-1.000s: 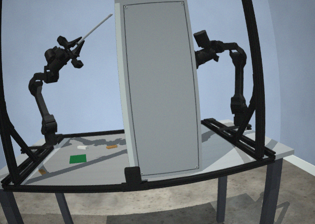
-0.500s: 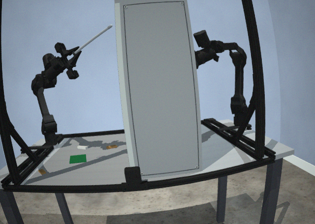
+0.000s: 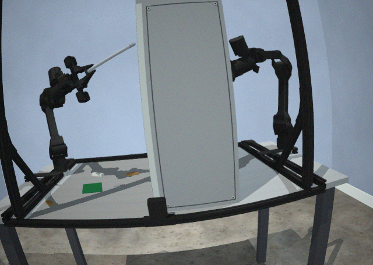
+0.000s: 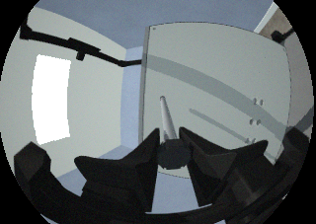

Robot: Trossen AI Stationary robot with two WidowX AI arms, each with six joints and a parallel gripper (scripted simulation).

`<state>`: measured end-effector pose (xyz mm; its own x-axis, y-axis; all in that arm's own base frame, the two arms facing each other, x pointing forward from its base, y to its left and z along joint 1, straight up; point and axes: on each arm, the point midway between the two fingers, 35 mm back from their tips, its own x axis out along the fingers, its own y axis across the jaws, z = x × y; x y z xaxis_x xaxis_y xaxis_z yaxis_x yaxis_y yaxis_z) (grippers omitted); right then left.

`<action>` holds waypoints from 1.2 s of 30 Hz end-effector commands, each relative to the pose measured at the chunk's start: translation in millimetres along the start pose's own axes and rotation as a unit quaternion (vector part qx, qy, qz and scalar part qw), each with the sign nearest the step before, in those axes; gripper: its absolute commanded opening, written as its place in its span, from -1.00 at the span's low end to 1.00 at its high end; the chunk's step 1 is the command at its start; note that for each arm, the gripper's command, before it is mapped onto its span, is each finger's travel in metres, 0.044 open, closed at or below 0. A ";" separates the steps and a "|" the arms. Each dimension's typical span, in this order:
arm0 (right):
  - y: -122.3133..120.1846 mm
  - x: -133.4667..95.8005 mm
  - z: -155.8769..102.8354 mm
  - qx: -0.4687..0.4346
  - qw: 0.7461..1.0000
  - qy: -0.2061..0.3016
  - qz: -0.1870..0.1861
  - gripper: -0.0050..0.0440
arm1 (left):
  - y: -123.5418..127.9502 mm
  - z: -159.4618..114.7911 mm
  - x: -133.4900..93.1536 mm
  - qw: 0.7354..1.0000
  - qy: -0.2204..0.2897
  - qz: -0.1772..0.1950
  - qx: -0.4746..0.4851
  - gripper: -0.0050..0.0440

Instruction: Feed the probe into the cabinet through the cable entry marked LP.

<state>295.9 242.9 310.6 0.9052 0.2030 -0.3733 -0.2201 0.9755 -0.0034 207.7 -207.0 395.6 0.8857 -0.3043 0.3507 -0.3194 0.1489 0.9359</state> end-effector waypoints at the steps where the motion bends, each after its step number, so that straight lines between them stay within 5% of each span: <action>1: 0.5 -0.5 0.1 0.001 1.000 0.001 0.002 1.00 | -34.2 7.2 -4.3 0.999 -0.001 -0.038 0.032 -0.80; 22: 0.5 -0.5 0.1 0.001 1.000 0.001 0.002 1.00 | -132.0 20.3 -46.4 0.993 -0.015 -0.115 0.006 -0.80; 36: 0.5 -0.5 0.1 0.001 1.000 0.001 0.002 1.00 | -174.2 -8.8 -66.7 0.986 0.061 -0.157 0.013 -0.80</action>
<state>295.9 242.9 310.7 0.9052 0.2031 -0.3732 -0.2202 0.9755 -0.0032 204.6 -212.3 224.2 0.9654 -0.2520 0.0670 -0.0522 0.0651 0.9965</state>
